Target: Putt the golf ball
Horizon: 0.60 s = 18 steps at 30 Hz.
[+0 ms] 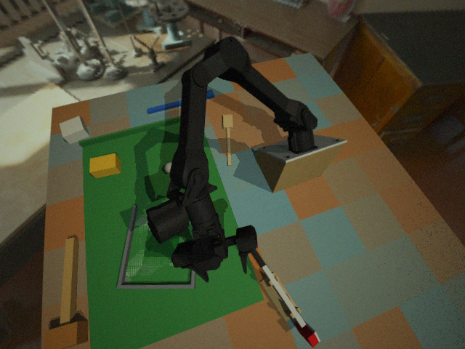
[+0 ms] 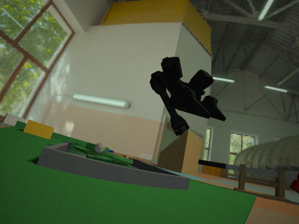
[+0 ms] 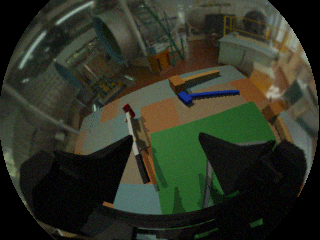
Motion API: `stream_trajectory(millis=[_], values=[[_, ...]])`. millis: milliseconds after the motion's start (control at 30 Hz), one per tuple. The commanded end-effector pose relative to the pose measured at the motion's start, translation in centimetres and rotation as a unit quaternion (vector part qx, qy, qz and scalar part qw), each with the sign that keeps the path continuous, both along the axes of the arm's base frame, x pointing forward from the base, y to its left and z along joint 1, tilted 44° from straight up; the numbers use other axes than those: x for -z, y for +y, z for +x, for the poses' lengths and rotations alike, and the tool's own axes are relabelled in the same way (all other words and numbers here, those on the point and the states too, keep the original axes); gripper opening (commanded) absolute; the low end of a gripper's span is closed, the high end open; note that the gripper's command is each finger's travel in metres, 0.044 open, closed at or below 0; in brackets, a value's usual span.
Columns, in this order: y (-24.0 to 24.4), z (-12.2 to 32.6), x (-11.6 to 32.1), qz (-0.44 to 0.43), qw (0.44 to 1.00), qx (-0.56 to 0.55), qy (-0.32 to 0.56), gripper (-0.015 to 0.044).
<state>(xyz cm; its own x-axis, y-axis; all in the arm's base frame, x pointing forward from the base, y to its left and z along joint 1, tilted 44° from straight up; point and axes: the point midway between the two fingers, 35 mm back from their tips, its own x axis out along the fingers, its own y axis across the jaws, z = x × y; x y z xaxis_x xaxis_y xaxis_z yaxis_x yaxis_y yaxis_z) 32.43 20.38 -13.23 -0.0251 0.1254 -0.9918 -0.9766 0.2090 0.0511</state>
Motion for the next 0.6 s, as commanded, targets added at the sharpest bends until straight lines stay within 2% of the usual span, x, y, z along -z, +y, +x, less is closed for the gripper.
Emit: stream_trajectory(millis=[0,100,167,567], values=[[-2.6,-4.5,2.3,-0.124,0.988,-0.093,0.014,0.044],[-5.4,-8.1,3.3,-0.24,0.951,-0.195,0.021,0.044],[-6.6,-9.4,3.4,-0.287,0.927,-0.24,0.024,0.044],[-7.8,-9.2,5.3,-0.293,0.924,-0.245,0.024,0.044]])
